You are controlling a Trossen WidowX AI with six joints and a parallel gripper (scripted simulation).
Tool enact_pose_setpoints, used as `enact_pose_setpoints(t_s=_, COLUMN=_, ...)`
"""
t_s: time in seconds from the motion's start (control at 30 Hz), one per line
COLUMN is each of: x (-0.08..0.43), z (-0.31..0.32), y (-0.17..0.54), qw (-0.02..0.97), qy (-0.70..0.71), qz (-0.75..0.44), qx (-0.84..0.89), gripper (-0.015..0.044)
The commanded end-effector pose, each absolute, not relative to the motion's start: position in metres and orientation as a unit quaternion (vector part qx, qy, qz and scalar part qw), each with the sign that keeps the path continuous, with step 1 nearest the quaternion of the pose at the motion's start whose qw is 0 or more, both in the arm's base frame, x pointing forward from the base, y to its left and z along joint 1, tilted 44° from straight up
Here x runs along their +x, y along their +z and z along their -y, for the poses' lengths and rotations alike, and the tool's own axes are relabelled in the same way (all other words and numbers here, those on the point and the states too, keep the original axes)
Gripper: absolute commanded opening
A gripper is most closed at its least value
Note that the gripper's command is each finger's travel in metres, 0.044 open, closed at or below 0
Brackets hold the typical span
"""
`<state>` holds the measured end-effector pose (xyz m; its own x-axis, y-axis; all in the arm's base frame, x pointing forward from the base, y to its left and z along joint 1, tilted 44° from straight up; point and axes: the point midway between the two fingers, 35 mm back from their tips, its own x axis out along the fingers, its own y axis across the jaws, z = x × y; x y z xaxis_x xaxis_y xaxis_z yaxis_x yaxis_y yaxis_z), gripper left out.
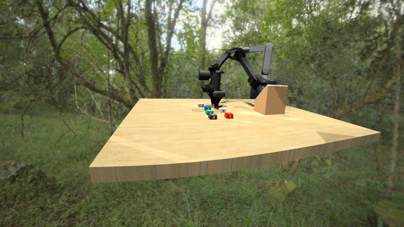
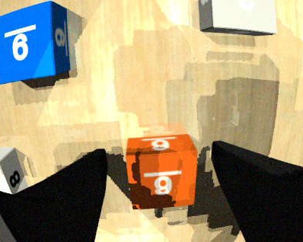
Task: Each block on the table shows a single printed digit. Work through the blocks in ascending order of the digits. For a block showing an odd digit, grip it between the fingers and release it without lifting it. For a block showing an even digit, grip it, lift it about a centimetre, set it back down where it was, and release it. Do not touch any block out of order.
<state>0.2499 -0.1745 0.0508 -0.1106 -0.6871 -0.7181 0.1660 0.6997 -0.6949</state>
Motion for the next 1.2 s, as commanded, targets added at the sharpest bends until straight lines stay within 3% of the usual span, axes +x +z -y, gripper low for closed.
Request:
enact_pose_setpoints(t_s=0.0, x=0.25, z=0.175, y=0.051, qw=0.637, qy=-0.333, qz=-0.667, qx=-0.198, gripper=0.0356)
enact_pose_setpoints(t_s=0.07, x=0.25, z=0.175, y=0.051, qw=0.637, qy=-0.333, qz=-0.667, qx=-0.198, gripper=0.04)
enact_pose_setpoints(t_s=0.43, x=0.254, z=0.15, y=0.076, qw=0.637, qy=-0.332, qz=-0.667, qx=-0.198, gripper=0.04)
enact_pose_setpoints(t_s=0.8, x=0.263, z=0.094, y=0.134, qw=0.637, qy=-0.331, qz=-0.668, qx=-0.197, gripper=0.012)
enact_pose_setpoints(t_s=1.17, x=0.269, z=0.072, y=0.113, qw=0.639, qy=-0.328, qz=-0.668, qx=-0.194, gripper=0.012)
